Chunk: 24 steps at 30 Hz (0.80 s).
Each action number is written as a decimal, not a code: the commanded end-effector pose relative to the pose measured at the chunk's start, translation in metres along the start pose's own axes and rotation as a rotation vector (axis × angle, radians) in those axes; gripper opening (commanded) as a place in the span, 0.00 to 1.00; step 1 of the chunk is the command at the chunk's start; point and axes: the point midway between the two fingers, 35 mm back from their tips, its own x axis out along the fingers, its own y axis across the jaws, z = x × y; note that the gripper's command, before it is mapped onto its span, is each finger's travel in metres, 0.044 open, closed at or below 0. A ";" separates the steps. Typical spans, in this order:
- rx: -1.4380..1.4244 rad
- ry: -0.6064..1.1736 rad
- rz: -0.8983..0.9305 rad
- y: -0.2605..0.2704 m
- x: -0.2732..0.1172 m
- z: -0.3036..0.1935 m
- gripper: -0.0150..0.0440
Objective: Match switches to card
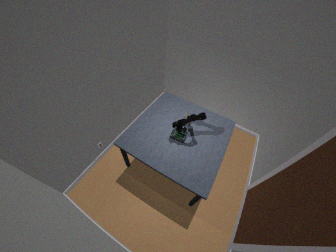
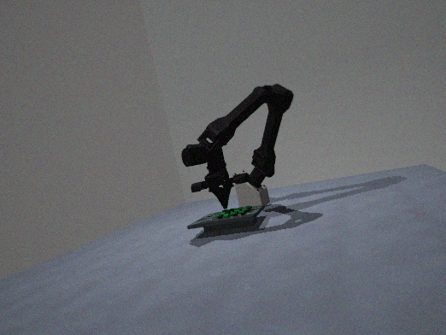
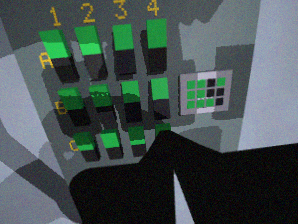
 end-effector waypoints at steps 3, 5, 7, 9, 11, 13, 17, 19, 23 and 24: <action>0.005 -0.002 0.004 0.000 0.001 0.000 0.25; 0.005 -0.002 0.004 0.000 0.001 0.000 0.25; 0.005 -0.002 0.004 0.000 0.001 0.000 0.25; 0.005 -0.002 0.004 0.000 0.001 0.000 0.25; 0.005 -0.002 0.004 0.000 0.001 0.000 0.25; 0.005 -0.002 0.004 0.000 0.002 0.000 0.25; 0.005 -0.002 0.004 0.000 0.002 0.000 0.25; 0.005 -0.002 0.004 0.000 0.003 0.000 0.25; 0.005 -0.002 0.004 0.000 0.003 0.000 0.25; 0.005 -0.002 0.004 0.000 0.003 0.000 0.25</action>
